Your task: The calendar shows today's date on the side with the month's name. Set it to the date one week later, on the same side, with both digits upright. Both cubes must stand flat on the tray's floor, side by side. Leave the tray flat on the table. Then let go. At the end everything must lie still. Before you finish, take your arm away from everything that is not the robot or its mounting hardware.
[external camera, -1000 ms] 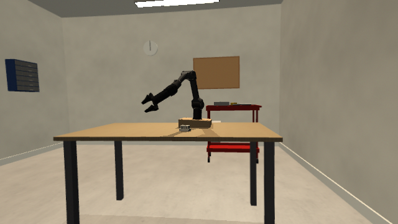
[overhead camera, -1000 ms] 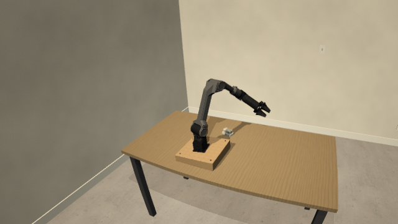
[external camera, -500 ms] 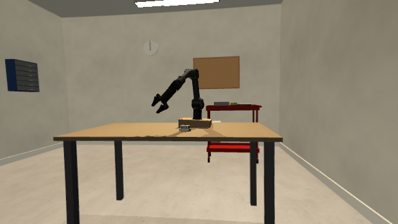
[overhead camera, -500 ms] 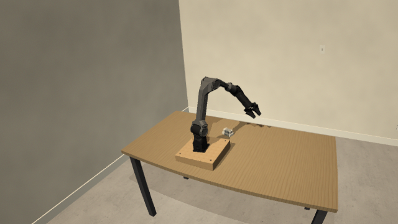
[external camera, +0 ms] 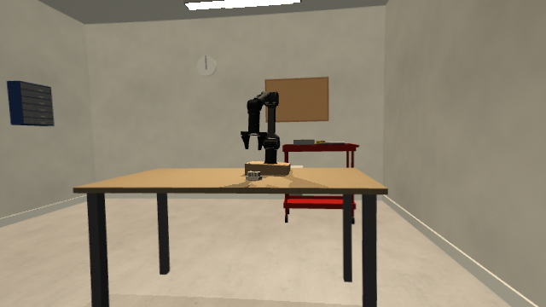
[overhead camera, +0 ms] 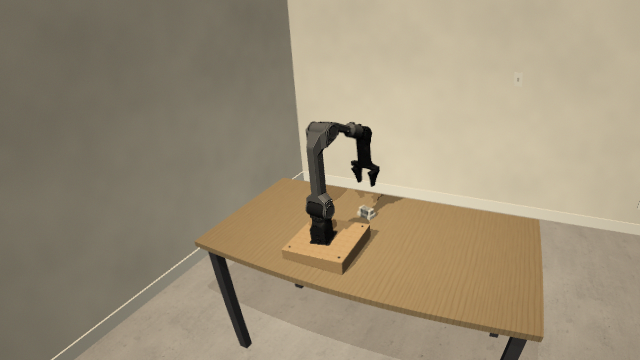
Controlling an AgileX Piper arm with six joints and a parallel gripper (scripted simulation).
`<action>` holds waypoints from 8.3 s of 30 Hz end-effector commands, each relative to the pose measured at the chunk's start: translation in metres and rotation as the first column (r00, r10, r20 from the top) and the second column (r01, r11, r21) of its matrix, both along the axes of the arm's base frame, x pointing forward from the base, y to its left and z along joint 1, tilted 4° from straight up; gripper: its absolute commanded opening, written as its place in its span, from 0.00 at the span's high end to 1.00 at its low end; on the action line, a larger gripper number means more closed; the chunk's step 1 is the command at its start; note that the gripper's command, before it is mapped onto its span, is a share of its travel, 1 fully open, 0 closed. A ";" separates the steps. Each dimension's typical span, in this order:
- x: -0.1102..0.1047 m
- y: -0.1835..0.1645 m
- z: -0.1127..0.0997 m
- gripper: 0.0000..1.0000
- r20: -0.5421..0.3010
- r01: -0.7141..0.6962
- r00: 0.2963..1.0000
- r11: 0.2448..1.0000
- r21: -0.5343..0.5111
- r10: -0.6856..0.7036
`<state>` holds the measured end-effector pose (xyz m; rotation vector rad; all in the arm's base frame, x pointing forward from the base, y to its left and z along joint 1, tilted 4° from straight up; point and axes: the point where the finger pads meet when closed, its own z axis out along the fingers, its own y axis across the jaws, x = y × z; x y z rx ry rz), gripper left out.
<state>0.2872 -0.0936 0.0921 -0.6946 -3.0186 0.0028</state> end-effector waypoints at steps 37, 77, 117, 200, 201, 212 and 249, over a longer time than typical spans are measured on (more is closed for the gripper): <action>0.002 0.017 -0.028 0.00 0.069 -0.749 0.663 0.661 0.057 0.745; 0.001 0.020 -0.055 0.41 0.104 -1.000 -0.020 -0.022 0.021 0.994; 0.000 0.020 -0.069 0.41 0.106 -0.999 -0.021 -0.023 0.023 0.994; -0.002 0.022 -0.107 0.41 0.105 -1.000 -0.021 -0.023 0.021 0.994; -0.002 0.022 -0.107 0.41 0.105 -1.000 -0.021 -0.023 0.021 0.994; -0.002 0.022 -0.107 0.41 0.105 -1.000 -0.021 -0.023 0.020 0.994; -0.002 0.022 -0.107 0.41 0.105 -1.000 -0.021 -0.023 0.020 0.994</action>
